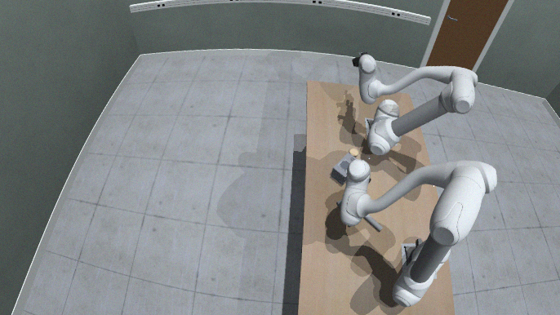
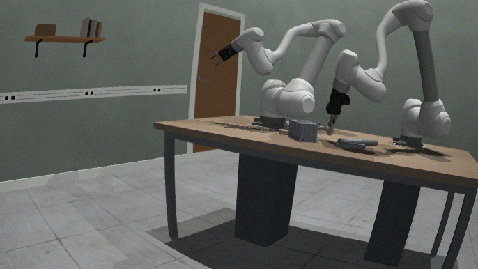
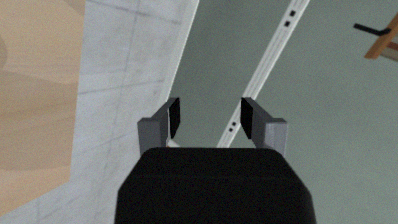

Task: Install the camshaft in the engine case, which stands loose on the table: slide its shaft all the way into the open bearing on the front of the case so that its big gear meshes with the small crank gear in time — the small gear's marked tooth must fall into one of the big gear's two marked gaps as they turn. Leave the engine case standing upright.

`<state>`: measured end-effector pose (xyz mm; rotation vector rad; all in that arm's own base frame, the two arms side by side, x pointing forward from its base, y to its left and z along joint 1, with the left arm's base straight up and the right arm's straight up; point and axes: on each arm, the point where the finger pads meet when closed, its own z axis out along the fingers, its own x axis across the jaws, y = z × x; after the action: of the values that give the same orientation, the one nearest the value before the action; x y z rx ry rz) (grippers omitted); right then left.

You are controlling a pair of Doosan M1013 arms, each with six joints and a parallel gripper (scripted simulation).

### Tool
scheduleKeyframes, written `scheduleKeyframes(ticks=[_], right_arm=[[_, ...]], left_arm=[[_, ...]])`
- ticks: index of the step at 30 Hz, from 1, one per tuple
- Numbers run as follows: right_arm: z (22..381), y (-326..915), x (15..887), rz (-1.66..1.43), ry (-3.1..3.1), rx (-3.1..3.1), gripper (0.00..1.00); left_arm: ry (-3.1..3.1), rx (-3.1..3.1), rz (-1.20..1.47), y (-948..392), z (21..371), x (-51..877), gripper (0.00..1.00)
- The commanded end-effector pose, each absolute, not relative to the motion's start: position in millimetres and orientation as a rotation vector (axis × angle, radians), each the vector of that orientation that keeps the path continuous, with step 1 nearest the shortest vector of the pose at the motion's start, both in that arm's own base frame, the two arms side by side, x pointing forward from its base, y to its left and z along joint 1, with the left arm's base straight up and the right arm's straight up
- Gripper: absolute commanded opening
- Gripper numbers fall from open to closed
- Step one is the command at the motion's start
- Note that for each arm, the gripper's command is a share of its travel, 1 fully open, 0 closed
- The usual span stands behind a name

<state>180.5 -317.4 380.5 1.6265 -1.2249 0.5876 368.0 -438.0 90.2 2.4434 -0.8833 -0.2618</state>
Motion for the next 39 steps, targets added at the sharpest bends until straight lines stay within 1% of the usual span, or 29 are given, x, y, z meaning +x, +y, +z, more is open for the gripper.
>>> scheduleKeyframes(ticks=[1,39], right_arm=[[380.9,-317.5,180.7,0.588,-1.225,1.626,1.00],[380.9,-317.5,180.7,0.588,-1.225,1.626,1.00]], left_arm=[[-0.884,2.443,-0.260,-439.3,91.0,369.5,0.29],[-0.884,2.443,-0.260,-443.2,91.0,374.2,0.29]])
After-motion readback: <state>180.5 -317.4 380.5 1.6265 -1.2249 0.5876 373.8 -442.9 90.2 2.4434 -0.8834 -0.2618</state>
